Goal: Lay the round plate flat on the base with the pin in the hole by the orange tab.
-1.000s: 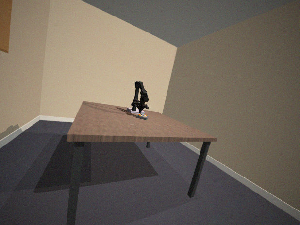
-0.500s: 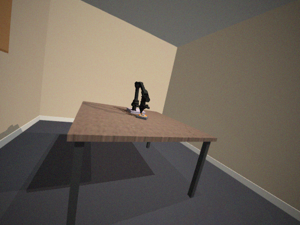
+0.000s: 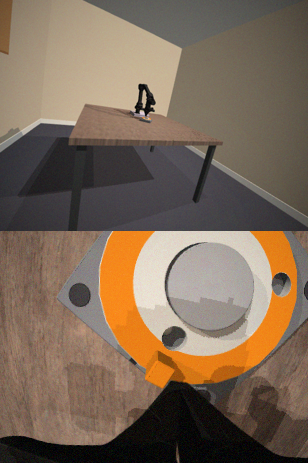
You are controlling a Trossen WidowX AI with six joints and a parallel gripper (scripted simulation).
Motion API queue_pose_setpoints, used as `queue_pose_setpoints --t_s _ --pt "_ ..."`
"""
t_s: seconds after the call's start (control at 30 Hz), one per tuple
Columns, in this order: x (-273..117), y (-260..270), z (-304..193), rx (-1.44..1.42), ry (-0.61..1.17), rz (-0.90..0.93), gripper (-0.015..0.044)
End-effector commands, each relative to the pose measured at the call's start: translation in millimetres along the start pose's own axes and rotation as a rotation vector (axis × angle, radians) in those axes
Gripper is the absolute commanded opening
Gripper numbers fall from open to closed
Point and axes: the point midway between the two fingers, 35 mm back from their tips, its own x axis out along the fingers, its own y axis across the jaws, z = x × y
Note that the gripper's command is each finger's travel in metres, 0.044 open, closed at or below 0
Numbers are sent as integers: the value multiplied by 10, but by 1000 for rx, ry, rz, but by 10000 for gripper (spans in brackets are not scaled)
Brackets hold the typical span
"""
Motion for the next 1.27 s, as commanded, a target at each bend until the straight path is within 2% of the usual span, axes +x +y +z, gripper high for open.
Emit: queue_pose_setpoints --t_s 0.0,0.3,0.63,1.23 --pt "-4 36 12 4 1 3 0" --pt "0 83 28 4 1 4 0" --pt "-437 64 7 4 1 4 0" --pt "-358 63 16 -1 0 1 0"
